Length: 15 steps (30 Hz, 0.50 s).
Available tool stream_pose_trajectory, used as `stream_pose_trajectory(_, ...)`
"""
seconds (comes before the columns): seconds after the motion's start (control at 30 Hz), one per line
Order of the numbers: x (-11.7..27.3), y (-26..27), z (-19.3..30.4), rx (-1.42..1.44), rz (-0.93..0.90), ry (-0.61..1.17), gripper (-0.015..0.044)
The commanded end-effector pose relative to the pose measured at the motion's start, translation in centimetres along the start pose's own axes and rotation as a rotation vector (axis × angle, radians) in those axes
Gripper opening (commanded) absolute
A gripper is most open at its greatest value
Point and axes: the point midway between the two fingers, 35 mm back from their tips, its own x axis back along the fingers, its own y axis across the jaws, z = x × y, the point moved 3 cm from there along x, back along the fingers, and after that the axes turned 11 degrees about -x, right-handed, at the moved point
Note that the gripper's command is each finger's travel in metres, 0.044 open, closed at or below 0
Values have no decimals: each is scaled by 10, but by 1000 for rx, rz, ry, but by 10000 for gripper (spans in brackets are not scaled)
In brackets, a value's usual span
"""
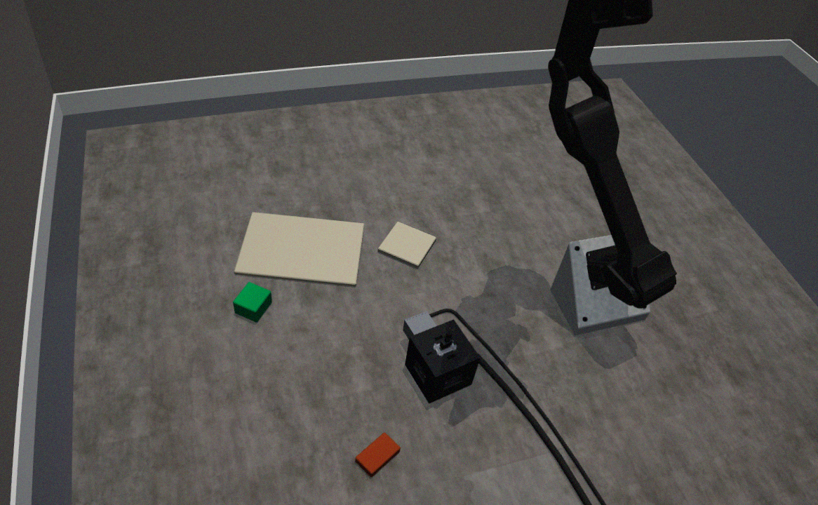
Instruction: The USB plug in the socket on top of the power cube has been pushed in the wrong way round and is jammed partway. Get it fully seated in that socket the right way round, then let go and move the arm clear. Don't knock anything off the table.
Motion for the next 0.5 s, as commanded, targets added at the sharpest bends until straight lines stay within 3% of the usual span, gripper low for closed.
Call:
stream_pose_trajectory(0.0,0,3,-6,20,-4,-2,426)
stream_pose_trajectory(0.1,-1,43,-63,235,-49,-21,440)
stream_pose_trajectory(0.47,-1,160,-178,696,-141,-91,440)
